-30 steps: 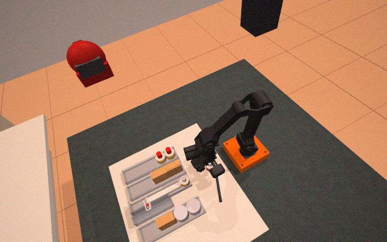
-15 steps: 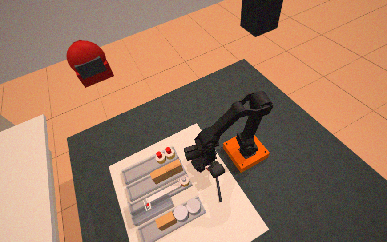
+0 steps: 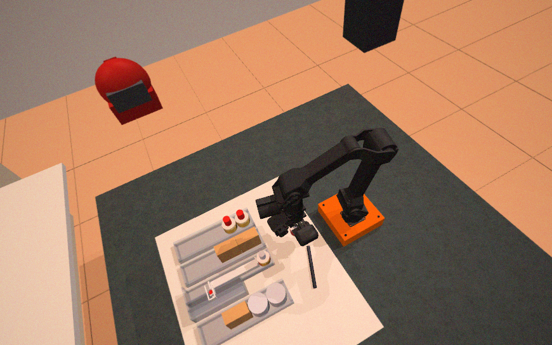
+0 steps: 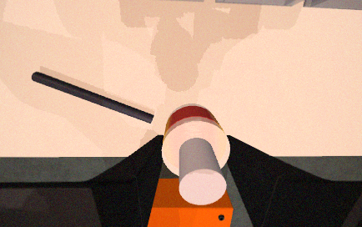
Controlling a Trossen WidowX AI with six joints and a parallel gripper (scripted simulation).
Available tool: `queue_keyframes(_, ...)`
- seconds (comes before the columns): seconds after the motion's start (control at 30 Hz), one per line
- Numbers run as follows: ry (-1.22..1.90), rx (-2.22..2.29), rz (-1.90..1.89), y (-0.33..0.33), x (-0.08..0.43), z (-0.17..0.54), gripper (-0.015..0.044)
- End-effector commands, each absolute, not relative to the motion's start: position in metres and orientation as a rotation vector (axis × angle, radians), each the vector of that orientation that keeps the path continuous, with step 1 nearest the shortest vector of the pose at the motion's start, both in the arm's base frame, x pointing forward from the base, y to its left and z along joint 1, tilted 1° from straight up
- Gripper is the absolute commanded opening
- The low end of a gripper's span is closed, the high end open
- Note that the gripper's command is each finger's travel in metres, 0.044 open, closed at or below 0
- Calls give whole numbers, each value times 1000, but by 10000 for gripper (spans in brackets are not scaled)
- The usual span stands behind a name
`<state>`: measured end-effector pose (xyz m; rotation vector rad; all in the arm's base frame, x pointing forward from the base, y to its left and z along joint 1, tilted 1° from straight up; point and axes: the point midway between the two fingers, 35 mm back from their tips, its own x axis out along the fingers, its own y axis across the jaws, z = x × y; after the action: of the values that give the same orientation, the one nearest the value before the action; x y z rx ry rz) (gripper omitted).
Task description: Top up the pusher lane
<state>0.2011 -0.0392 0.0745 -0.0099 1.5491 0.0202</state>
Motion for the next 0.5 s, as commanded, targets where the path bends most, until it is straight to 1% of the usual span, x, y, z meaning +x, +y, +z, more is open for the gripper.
queue_keyframes(0.0, 1546, -10, 25, -40, 199, 96, 0)
queue_keyframes(0.13, 1546, -10, 25, -41, 195, 115, 0)
queue_keyframes(0.23, 1546, -10, 25, -41, 196, 116, 0)
queue_keyframes(0.47, 1548, 1, 18, -38, 221, 106, 0)
